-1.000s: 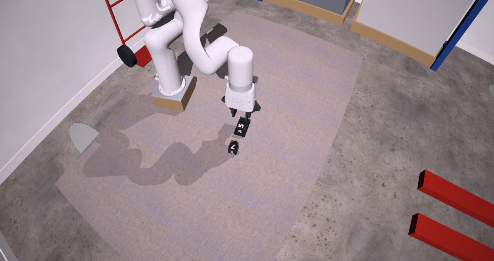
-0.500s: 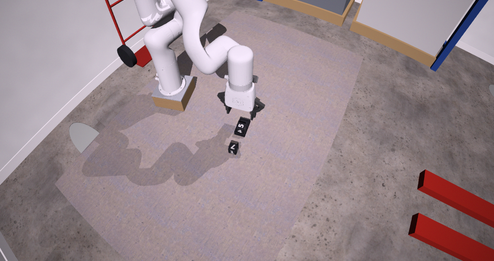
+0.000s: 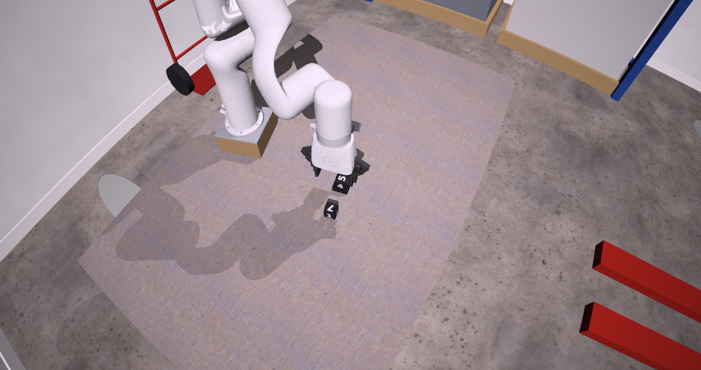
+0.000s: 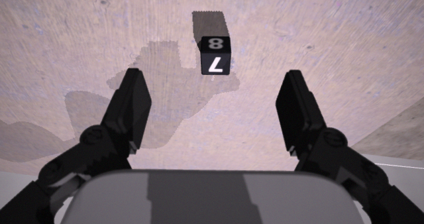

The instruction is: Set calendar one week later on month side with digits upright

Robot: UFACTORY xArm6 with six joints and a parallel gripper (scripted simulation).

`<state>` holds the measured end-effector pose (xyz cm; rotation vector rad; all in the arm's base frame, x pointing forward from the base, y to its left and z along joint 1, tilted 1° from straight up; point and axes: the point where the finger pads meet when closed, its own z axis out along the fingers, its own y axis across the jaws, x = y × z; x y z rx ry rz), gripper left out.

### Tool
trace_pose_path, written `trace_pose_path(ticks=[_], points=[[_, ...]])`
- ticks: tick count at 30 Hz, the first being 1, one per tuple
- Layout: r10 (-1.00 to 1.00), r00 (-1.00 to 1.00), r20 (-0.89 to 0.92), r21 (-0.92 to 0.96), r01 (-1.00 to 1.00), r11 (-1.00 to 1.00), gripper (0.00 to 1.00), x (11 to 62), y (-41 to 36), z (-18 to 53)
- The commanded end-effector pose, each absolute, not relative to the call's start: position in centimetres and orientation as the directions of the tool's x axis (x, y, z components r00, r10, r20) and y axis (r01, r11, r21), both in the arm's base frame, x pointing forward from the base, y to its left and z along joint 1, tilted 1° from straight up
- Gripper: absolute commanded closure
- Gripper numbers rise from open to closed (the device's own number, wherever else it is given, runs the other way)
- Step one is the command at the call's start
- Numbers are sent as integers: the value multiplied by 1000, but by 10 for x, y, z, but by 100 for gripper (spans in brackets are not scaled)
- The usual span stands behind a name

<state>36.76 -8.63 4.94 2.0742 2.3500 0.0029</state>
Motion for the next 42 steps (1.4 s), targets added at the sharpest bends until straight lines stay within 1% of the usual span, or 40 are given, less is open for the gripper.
trace_pose_path(ticks=[1,4,5,42], points=[[992,-127,1,10,992,127,0,374,-131,39],[992,-127,1,10,992,127,0,374,-132,38],[992,-127,1,10,992,127,51,374,-132,38],[992,-127,1,10,992,127,51,374,-132,38]])
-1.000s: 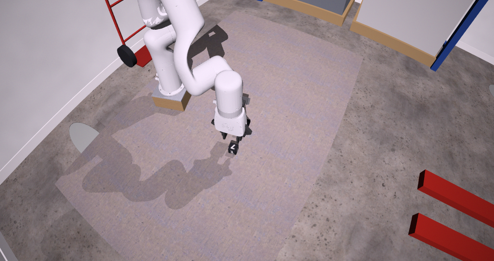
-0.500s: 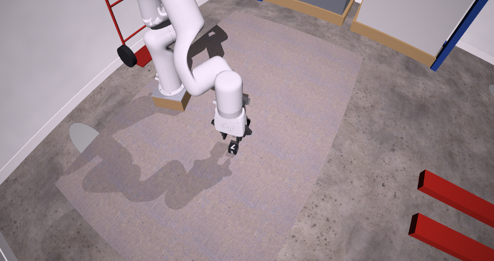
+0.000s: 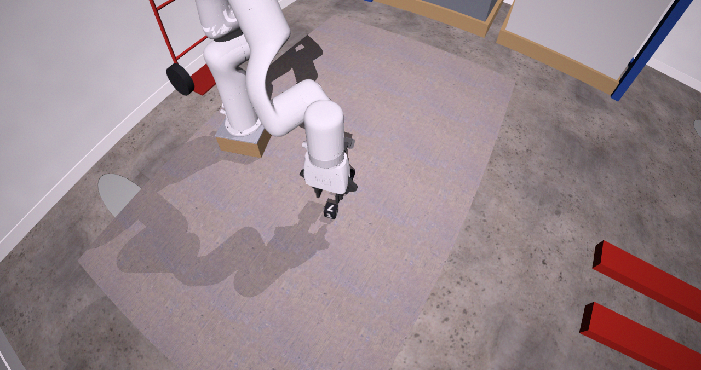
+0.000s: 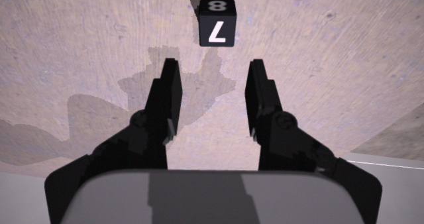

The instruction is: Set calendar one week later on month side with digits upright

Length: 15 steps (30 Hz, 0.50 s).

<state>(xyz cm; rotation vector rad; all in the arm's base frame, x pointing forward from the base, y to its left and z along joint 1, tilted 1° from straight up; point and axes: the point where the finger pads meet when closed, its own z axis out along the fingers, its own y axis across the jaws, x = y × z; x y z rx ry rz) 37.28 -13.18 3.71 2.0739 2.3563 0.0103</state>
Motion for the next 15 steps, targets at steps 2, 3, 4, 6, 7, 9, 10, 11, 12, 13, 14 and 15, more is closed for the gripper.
trace_pose_path(ticks=[2,3,4,6,7,9,10,11,12,13,14,15], points=[[992,-127,1,10,992,127,51,374,-132,38],[992,-127,1,10,992,127,51,374,-132,38],[992,-127,1,10,992,127,51,374,-132,37],[992,-127,1,10,992,127,51,374,-132,36],[992,-127,1,10,992,127,51,374,-132,36],[992,-127,1,10,992,127,51,374,-132,34],[992,-127,1,10,992,127,51,374,-132,34],[992,-127,1,10,992,127,51,374,-132,34],[992,-127,1,10,992,127,51,374,-132,34],[992,-127,1,10,992,127,51,374,-132,33],[992,-127,1,10,992,127,51,374,-132,32],[992,-127,1,10,992,127,51,374,-132,31]])
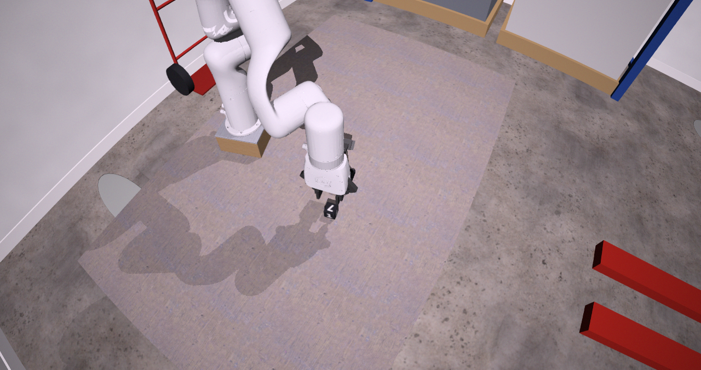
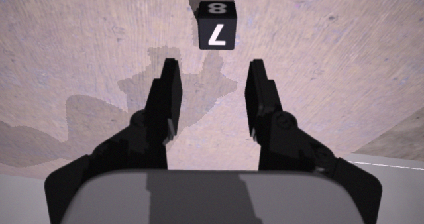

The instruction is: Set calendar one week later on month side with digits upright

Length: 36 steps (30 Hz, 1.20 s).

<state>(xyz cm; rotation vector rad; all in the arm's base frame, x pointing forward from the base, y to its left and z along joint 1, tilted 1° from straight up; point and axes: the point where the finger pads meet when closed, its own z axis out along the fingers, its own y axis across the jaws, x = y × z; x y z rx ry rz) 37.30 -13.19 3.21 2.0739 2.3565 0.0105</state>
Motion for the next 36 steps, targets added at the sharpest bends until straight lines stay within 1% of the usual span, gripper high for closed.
trace_pose_path(ticks=[1,36], points=[[992,-127,1,10,992,127,51,374,-132,30],[992,-127,1,10,992,127,51,376,-133,-11]])
